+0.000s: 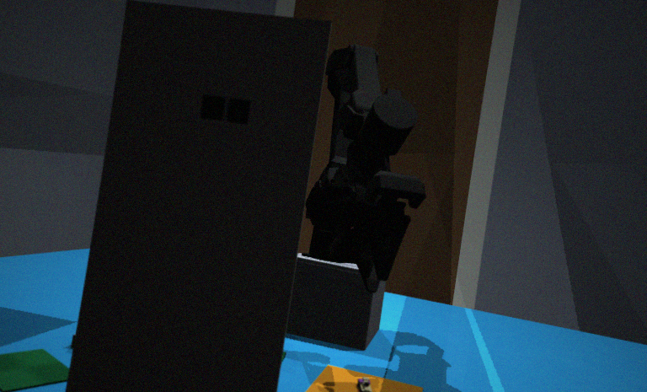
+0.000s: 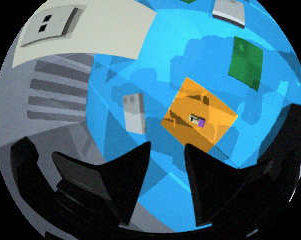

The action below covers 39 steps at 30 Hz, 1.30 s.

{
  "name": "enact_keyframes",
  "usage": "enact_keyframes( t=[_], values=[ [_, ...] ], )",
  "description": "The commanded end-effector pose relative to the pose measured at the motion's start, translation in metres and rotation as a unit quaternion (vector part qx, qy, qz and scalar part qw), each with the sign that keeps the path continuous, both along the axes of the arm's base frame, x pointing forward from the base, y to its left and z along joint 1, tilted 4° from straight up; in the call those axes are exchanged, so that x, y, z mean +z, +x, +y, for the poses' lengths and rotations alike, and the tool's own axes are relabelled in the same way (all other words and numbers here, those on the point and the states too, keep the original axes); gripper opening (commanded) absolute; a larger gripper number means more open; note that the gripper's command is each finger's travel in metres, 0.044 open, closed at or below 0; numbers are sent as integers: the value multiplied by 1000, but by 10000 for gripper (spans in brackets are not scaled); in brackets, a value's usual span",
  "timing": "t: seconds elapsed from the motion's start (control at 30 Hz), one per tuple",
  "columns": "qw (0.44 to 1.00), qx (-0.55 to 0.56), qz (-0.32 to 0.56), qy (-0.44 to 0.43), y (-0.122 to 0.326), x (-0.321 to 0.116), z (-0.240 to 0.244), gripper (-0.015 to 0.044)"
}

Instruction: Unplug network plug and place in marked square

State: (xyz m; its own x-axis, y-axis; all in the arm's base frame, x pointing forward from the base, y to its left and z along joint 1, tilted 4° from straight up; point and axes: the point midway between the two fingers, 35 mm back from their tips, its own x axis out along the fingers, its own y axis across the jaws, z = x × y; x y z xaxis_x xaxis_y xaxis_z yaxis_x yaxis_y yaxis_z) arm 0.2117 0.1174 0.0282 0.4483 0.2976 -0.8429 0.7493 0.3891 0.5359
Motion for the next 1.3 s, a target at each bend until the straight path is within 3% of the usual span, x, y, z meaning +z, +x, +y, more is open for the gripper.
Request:
enact_keyframes(
  t=[0.0, 1.1, 1.27],
  values=[
    [1000, 0, 0, 0, 0, 1, 0, 156],
    [1000, 3, -2, 1, 5, 109, -3, 156],
    [1000, 3, -2, 1, 5, 109, -3, 287]
  ],
)
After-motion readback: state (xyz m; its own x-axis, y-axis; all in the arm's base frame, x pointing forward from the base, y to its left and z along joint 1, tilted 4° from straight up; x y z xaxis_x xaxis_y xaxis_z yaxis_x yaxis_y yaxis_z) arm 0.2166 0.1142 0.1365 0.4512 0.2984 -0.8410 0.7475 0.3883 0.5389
